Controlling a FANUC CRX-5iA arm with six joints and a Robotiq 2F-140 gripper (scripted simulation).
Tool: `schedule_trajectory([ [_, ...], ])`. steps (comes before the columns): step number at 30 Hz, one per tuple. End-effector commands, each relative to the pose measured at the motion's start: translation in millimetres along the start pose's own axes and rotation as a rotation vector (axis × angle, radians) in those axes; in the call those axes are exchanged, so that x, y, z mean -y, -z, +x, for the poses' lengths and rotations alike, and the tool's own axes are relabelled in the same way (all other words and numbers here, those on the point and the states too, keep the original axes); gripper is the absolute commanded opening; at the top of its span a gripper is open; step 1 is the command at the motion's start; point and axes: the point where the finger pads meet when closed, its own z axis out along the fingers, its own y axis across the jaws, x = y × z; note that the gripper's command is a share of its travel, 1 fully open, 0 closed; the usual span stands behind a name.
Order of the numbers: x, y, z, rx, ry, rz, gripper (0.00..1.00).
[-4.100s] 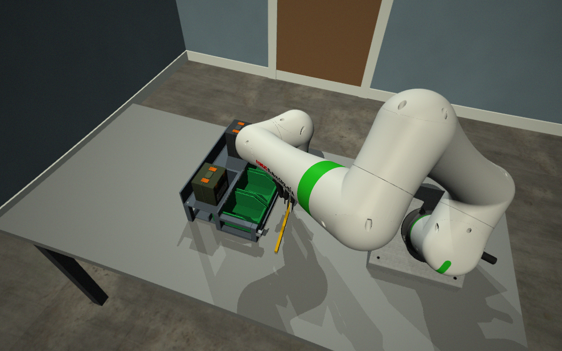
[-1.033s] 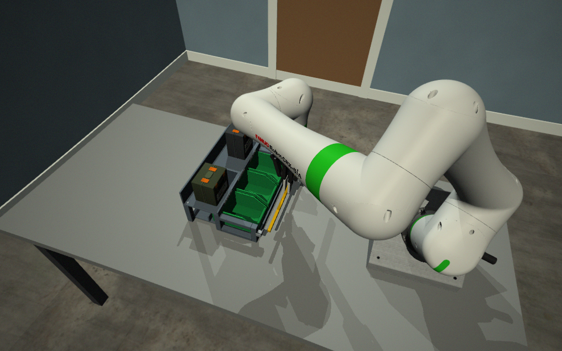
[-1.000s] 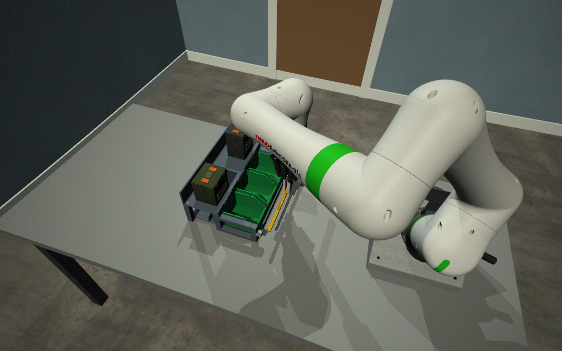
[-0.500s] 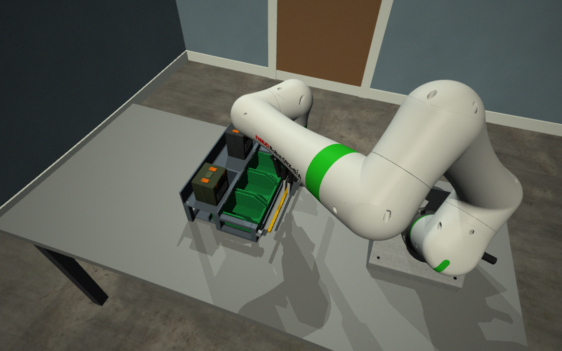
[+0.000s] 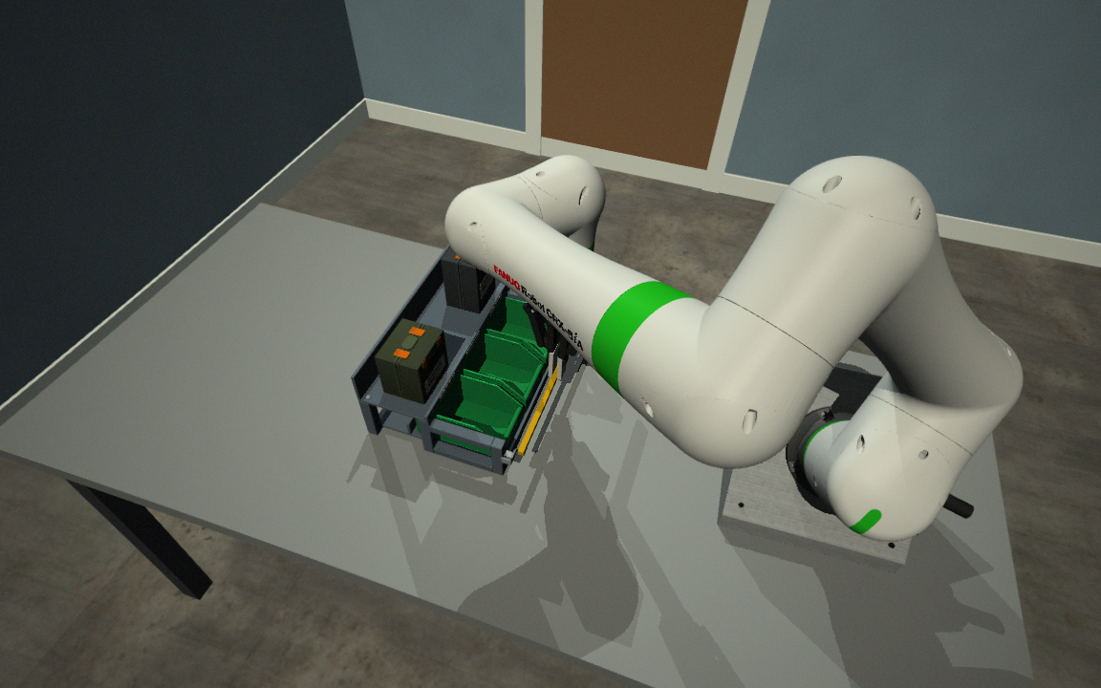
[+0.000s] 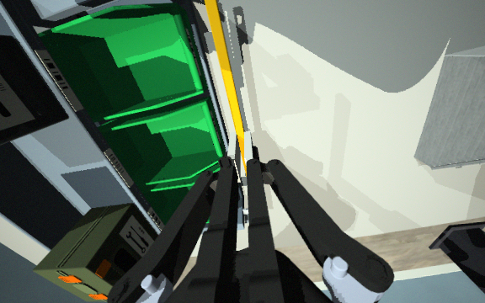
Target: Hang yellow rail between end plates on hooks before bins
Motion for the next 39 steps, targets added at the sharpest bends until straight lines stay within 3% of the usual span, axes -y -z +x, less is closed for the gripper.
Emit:
schedule_trajectory([
  [1,0.6,0.1,0.2,0.000,0.000,0.000,0.00],
  [39,29.7,-7.2,-0.1,0.000,0.000,0.000,0.00],
])
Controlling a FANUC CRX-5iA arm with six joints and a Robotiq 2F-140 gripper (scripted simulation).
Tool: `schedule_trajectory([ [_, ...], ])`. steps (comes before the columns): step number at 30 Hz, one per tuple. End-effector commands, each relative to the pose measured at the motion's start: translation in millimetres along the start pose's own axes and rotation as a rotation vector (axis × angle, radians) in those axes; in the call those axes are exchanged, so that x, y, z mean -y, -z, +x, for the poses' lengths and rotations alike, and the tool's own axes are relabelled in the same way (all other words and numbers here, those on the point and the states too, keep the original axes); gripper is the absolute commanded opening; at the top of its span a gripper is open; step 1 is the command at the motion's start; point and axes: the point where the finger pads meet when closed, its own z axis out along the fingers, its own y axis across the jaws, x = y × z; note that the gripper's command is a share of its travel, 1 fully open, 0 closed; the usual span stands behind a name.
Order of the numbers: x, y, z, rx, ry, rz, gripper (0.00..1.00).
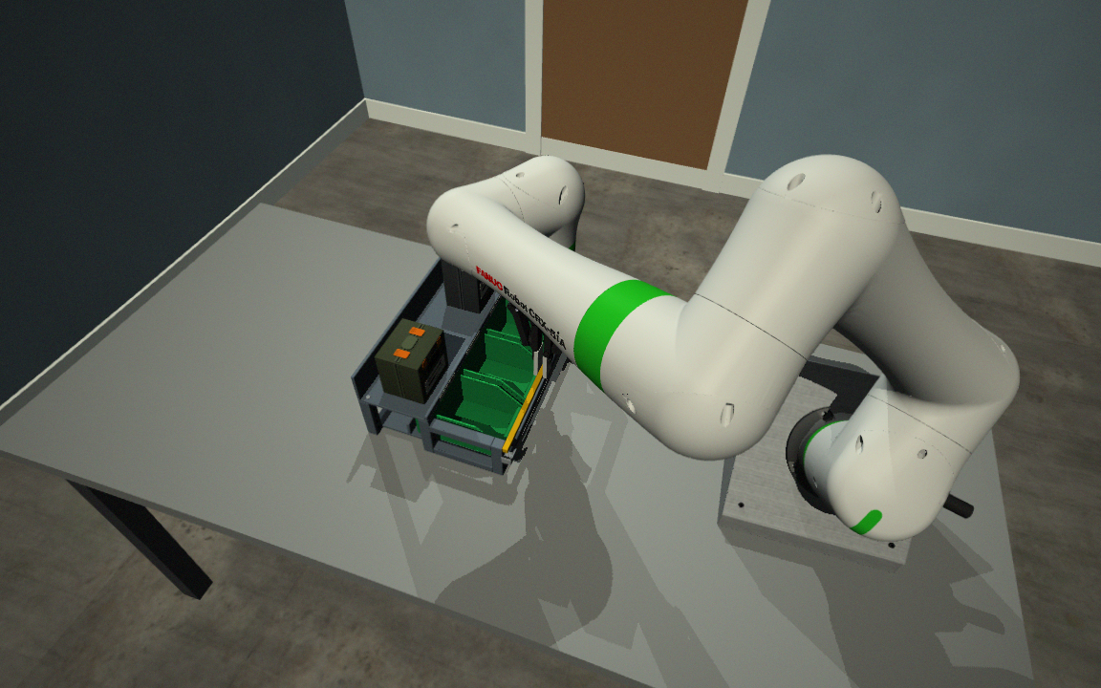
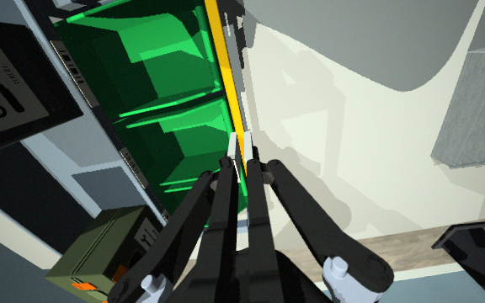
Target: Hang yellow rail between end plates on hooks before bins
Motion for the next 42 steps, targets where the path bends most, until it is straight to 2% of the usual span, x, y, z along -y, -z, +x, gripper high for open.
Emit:
schedule_trajectory([
  [1,1.1,0.3,0.1,-0.001,0.000,0.002,0.00],
  [42,-1.0,-15.9,0.1,-0.001,0.000,0.002,0.00],
])
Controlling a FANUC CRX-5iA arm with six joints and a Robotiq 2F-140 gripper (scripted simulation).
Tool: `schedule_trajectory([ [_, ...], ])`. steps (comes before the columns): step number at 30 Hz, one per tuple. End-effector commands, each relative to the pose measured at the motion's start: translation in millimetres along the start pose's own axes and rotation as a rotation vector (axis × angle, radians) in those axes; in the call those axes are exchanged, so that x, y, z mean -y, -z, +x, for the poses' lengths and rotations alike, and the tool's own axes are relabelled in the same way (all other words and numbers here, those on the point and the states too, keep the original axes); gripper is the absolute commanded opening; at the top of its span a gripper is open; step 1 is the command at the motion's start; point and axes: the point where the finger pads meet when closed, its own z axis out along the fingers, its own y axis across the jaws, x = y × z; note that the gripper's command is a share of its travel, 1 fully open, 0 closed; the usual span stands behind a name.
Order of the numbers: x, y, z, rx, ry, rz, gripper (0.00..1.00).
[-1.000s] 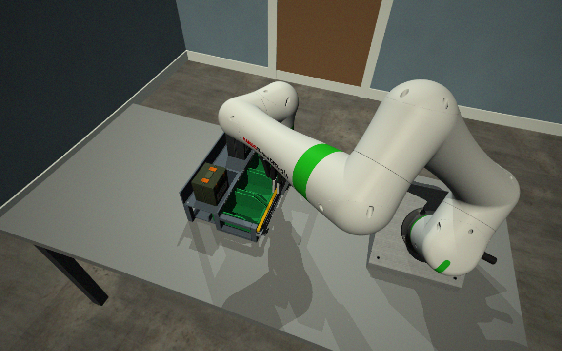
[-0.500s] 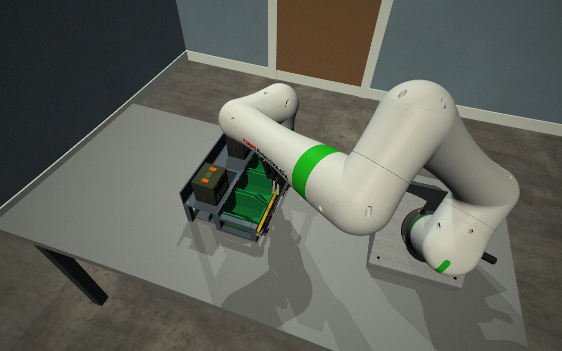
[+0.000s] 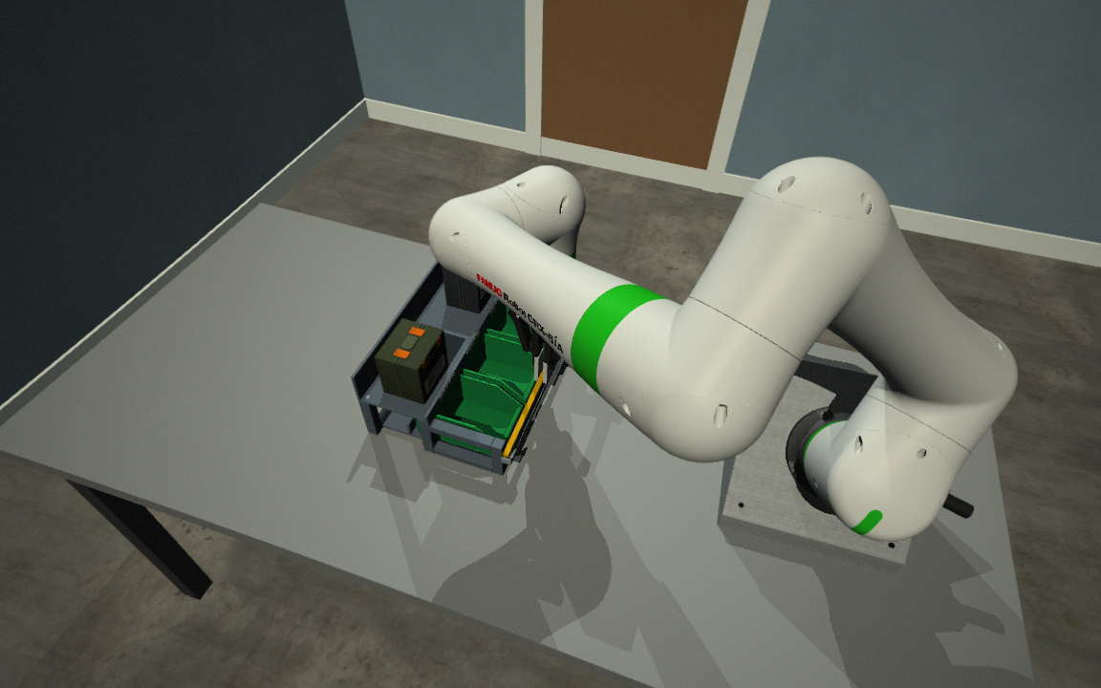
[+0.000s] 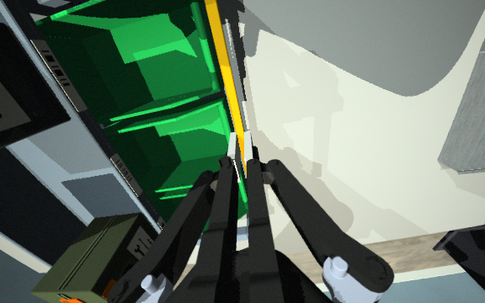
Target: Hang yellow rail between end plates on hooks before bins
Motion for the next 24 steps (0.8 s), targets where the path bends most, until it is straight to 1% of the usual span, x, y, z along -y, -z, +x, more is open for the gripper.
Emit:
schedule_trajectory([
  [1,0.0,-1.1,0.2,0.000,0.000,0.000,0.00],
  [24,0.0,-3.1,0.2,0.000,0.000,0.000,0.00],
])
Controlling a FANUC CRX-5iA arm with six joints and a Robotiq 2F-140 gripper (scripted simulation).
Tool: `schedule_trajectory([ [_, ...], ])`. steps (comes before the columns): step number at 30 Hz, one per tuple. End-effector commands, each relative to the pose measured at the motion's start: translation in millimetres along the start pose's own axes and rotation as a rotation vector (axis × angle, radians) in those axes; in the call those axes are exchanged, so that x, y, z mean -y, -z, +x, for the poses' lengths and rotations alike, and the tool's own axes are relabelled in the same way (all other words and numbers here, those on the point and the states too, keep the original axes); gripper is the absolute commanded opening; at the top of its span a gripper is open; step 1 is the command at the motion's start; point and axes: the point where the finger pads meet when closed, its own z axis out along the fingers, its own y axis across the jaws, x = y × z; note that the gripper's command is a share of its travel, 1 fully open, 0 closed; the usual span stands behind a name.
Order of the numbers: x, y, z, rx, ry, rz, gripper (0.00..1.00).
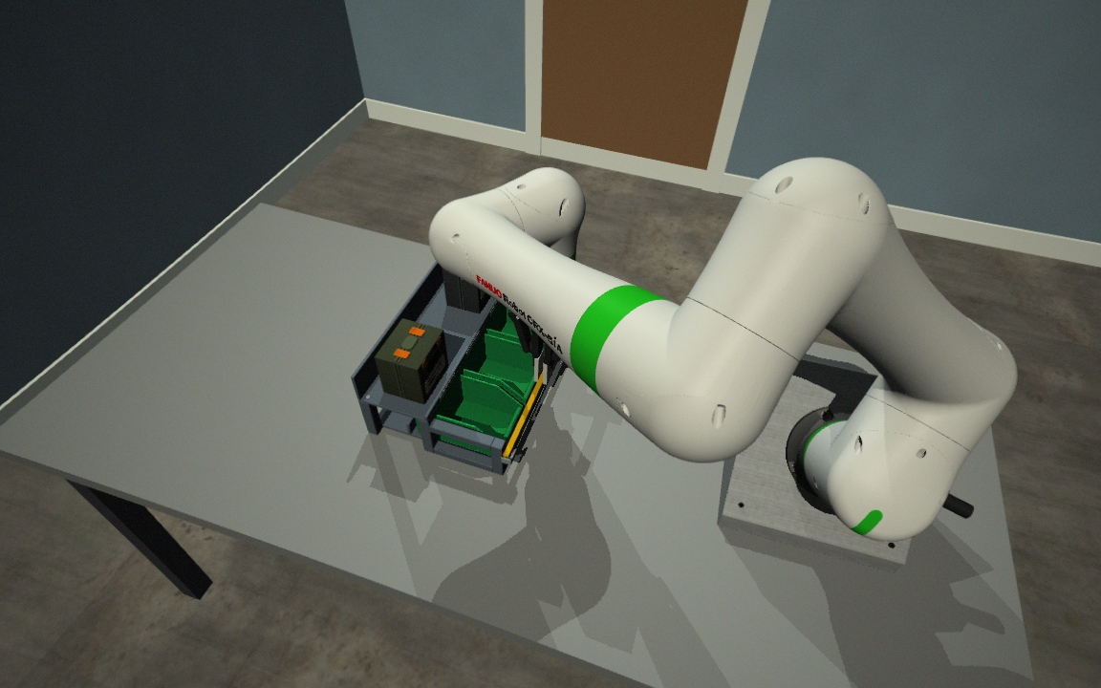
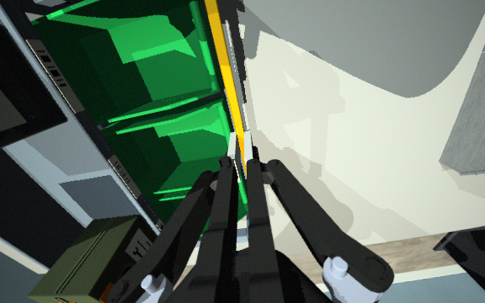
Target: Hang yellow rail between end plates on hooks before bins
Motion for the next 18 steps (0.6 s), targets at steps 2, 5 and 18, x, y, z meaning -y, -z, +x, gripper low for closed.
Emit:
schedule_trajectory([
  [2,0.1,0.2,0.1,0.000,0.000,0.000,0.00],
  [5,0.1,-0.3,0.1,0.000,0.000,0.000,0.00],
  [18,0.1,-2.3,0.1,0.000,0.000,0.000,0.00],
])
